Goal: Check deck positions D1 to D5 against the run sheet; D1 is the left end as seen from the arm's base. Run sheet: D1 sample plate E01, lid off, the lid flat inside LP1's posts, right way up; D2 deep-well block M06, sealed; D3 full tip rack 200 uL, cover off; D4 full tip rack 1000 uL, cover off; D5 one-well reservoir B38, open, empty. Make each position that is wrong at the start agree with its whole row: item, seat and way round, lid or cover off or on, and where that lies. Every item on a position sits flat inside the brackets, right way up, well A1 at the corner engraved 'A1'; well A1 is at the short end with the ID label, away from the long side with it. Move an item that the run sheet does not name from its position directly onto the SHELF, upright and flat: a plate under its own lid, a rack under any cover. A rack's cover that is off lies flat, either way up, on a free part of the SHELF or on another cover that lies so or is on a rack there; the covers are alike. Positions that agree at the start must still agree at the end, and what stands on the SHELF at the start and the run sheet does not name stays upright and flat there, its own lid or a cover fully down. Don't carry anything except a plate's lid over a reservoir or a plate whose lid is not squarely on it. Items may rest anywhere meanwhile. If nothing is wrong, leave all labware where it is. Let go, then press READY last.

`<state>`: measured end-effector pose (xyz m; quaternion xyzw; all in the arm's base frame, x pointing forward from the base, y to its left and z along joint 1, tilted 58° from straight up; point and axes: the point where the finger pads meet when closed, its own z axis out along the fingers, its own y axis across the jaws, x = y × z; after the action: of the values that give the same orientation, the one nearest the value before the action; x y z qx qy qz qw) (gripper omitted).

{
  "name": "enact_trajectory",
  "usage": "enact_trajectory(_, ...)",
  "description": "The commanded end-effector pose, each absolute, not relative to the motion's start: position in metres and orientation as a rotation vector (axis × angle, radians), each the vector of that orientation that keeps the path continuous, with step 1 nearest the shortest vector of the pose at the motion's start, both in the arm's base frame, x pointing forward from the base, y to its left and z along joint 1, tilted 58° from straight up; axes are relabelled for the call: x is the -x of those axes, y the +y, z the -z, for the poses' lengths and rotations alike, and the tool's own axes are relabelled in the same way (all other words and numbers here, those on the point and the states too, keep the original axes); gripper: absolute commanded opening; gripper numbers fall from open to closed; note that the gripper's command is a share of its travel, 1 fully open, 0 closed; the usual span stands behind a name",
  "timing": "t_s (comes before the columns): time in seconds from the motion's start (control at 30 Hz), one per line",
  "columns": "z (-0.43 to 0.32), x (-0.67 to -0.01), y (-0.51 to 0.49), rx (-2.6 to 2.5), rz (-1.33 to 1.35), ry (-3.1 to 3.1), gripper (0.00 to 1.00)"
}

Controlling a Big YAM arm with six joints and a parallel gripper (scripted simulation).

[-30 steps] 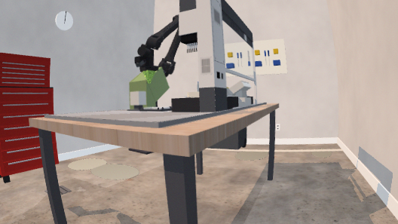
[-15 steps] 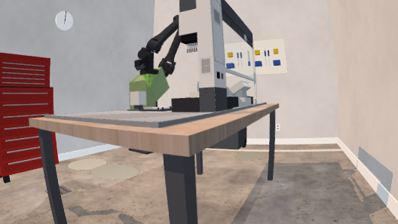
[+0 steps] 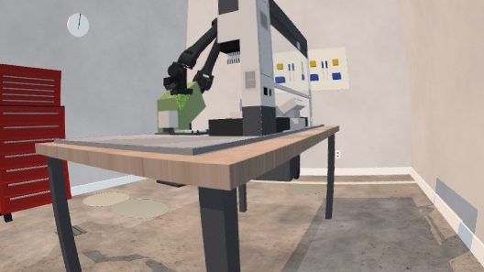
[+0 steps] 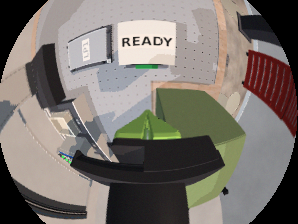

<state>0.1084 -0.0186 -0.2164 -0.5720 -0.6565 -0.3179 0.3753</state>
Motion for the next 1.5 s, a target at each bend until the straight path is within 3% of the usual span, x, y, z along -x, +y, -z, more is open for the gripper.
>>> enact_trajectory(0.0, 0.225, -0.109, -0.014, 1.475, 0.799, -1.688, 0.0)
enact_trajectory(1.47, 0.242, -0.104, 0.015, 1.474, 0.8, -1.687, 0.0)
